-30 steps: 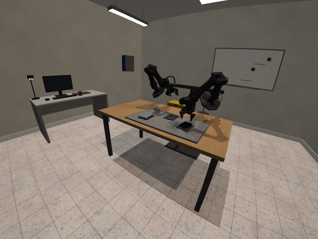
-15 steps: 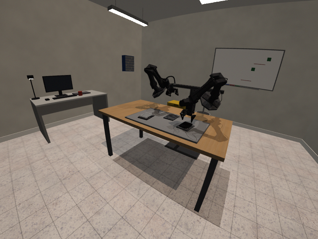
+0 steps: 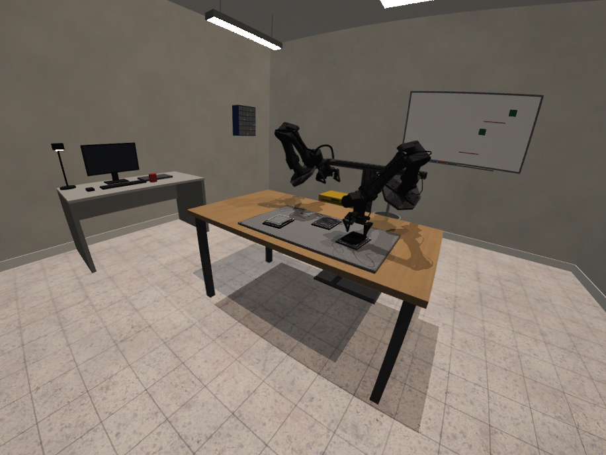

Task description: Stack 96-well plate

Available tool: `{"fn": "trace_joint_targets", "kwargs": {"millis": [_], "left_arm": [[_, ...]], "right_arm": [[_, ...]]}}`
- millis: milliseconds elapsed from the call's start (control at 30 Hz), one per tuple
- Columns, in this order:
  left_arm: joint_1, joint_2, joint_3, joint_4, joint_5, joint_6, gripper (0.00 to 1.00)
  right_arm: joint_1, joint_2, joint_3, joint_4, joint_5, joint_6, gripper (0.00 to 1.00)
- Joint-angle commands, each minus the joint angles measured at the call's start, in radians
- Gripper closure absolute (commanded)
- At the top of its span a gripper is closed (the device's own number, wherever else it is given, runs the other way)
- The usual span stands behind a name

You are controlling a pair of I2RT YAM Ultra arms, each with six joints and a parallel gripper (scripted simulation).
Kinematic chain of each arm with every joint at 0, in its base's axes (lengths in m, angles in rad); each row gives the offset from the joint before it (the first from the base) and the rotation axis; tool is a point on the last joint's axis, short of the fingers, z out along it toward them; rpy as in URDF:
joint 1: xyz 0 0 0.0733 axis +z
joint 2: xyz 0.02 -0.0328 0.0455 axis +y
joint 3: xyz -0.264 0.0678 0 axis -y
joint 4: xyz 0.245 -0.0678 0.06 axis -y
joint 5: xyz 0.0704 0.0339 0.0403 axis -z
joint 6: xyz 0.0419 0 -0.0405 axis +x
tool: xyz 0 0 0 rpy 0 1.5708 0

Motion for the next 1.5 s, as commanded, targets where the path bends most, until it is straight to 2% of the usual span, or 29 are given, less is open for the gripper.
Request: {"fn": "trace_joint_targets", "kwargs": {"millis": [0, 767, 800, 867, 900, 1333, 1367, 1400, 1467], "left_arm": [[0.000, 0.029, -0.001, 0.051, 0.012, 0.028, 0.00], [0.027, 0.074, 0.014, 0.114, 0.019, 0.065, 0.00], [0.027, 0.074, 0.014, 0.114, 0.019, 0.065, 0.04], [0.027, 0.074, 0.014, 0.114, 0.019, 0.065, 0.04], [0.027, 0.074, 0.014, 0.114, 0.019, 0.065, 0.09], [0.029, 0.062, 0.002, 0.115, 0.017, 0.067, 0.21], [0.032, 0.059, -0.004, 0.116, 0.017, 0.070, 0.33], [0.032, 0.059, -0.004, 0.116, 0.017, 0.070, 0.21], [0.019, 0.040, -0.011, 0.078, 0.006, 0.054, 0.21]], "right_arm": [[0.020, 0.003, -0.012, 0.014, -0.004, -0.009, 0.00], [0.020, 0.003, -0.012, 0.014, -0.004, -0.009, 0.00], [0.020, 0.003, -0.012, 0.014, -0.004, -0.009, 0.00], [0.020, 0.003, -0.012, 0.014, -0.004, -0.009, 0.00], [0.020, 0.003, -0.012, 0.014, -0.004, -0.009, 0.00], [0.020, 0.003, -0.012, 0.014, -0.004, -0.009, 0.00], [0.020, 0.003, -0.012, 0.014, -0.004, -0.009, 0.00], [0.020, 0.003, -0.012, 0.014, -0.004, -0.009, 0.00], [0.020, 0.003, -0.012, 0.014, -0.004, -0.009, 0.00]]}}
